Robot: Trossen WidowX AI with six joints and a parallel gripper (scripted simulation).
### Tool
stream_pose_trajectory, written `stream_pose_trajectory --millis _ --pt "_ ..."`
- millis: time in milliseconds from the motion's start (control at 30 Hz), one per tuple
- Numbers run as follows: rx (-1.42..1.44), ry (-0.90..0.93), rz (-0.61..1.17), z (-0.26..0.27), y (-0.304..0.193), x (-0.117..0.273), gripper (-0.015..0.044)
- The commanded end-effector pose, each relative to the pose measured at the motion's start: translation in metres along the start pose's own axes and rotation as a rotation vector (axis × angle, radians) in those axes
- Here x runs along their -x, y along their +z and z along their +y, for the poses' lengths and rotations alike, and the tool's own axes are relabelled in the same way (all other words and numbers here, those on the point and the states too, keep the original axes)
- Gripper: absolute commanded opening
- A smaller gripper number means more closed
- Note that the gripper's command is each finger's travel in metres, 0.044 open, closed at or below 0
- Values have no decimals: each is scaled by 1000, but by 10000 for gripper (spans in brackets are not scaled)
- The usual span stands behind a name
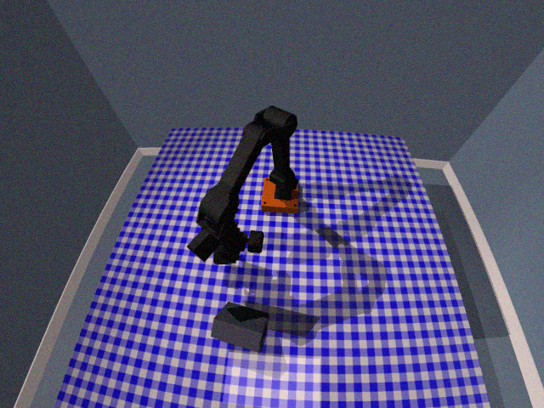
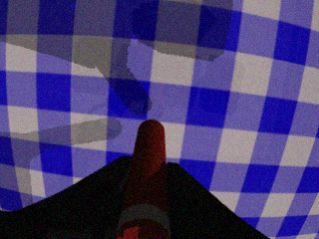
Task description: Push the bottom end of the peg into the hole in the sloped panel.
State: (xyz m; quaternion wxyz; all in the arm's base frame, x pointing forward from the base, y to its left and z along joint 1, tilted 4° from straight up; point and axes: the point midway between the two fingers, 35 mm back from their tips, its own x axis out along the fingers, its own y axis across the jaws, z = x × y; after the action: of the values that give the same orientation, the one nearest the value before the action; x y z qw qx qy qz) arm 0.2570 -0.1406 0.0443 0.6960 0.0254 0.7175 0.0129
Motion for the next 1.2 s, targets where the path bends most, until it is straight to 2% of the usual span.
stream_pose_trajectory --millis 0,400,1167 --pt "3 -7 -16 -1 3 17 0" --pt "1 -4 -16 -1 -1 61 0" --pt "-21 -56 -133 5 13 55 0"
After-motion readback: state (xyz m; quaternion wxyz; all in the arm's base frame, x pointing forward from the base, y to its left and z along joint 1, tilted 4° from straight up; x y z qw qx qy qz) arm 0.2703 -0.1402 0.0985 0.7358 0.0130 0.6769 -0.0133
